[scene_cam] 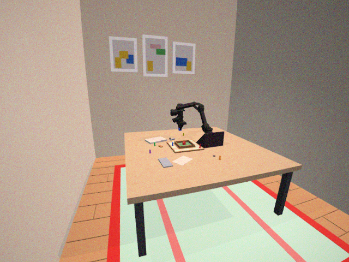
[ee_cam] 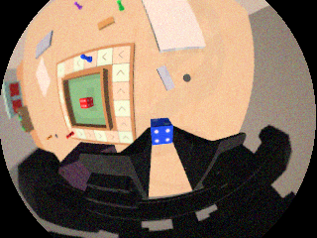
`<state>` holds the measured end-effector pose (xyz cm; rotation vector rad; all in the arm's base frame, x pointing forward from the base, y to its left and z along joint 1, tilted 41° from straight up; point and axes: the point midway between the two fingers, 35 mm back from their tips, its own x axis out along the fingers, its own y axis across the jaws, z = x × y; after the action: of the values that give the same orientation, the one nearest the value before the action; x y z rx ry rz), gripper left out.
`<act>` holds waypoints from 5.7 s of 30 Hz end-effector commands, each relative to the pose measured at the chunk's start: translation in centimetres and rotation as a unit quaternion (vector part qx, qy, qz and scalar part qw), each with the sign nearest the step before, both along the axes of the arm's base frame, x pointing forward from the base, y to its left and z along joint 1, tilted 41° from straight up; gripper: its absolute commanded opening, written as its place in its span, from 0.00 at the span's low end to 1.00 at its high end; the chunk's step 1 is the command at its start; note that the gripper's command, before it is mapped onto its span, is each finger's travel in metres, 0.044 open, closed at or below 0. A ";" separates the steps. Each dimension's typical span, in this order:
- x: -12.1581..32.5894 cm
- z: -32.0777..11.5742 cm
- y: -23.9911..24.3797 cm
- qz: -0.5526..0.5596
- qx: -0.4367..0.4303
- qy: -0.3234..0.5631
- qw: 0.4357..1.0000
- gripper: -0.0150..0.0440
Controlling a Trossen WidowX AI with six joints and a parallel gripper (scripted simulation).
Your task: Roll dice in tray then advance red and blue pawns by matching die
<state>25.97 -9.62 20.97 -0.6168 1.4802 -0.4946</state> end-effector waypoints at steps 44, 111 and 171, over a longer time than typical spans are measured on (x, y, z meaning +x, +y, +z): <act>4.9 -14.6 14.4 0.452 -0.021 0.383 0.806 0.25; 6.3 -13.4 16.2 0.662 0.265 0.187 0.676 0.34; -8.1 -24.3 21.6 0.121 -0.003 0.105 0.987 0.59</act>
<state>20.01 12.54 -2.37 -0.9547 1.5988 -0.1236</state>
